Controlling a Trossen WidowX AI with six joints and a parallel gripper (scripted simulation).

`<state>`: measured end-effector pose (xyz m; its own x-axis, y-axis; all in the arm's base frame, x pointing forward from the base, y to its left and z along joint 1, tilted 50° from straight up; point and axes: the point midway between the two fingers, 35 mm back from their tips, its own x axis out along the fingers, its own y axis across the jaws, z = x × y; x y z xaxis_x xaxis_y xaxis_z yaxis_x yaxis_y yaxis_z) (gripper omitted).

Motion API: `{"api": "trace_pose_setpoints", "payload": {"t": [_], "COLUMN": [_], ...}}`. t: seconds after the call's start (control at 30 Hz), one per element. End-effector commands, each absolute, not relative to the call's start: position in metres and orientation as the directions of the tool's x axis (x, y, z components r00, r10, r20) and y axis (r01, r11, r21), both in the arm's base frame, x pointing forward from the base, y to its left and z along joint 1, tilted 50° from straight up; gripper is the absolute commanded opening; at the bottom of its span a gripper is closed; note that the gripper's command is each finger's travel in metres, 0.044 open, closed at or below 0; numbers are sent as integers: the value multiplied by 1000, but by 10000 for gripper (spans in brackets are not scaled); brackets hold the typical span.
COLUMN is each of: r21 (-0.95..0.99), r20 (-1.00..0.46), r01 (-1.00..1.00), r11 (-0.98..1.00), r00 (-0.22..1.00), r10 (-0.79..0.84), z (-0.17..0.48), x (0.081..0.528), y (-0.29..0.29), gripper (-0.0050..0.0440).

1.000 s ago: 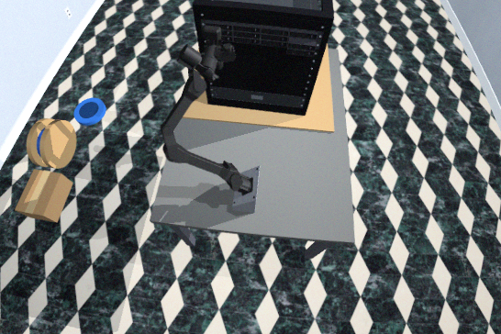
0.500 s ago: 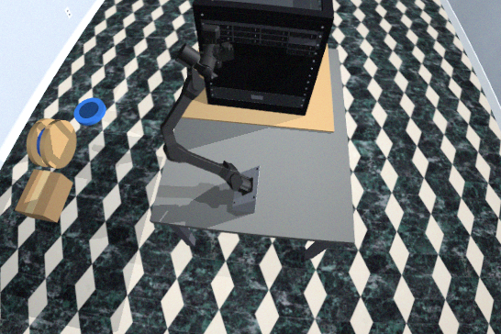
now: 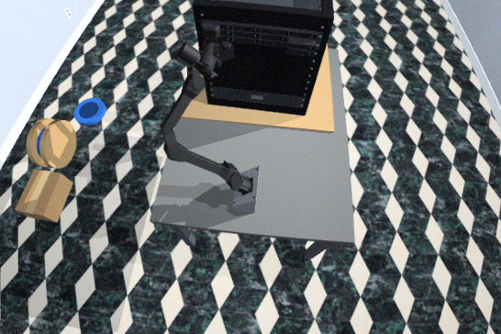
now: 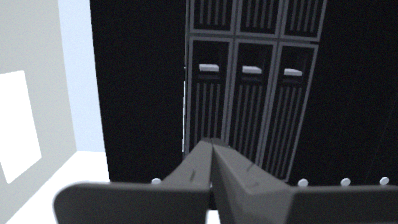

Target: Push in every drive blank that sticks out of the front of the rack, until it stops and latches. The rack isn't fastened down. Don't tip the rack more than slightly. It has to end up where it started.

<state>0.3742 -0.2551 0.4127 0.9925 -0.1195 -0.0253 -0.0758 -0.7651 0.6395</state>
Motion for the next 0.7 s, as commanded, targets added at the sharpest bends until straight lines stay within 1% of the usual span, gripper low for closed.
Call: {"api": "trace_pose_setpoints", "payload": {"t": [0.0, 0.67], "r21": [648, 648], "r20": [-17, -17], "r01": [-83, -83], "r11": [-757, -757], "r00": [992, 992], "r10": [-123, -123], "z": [418, 419], "x": [380, 390], "y": [-256, -257], "gripper": [-50, -50]}}
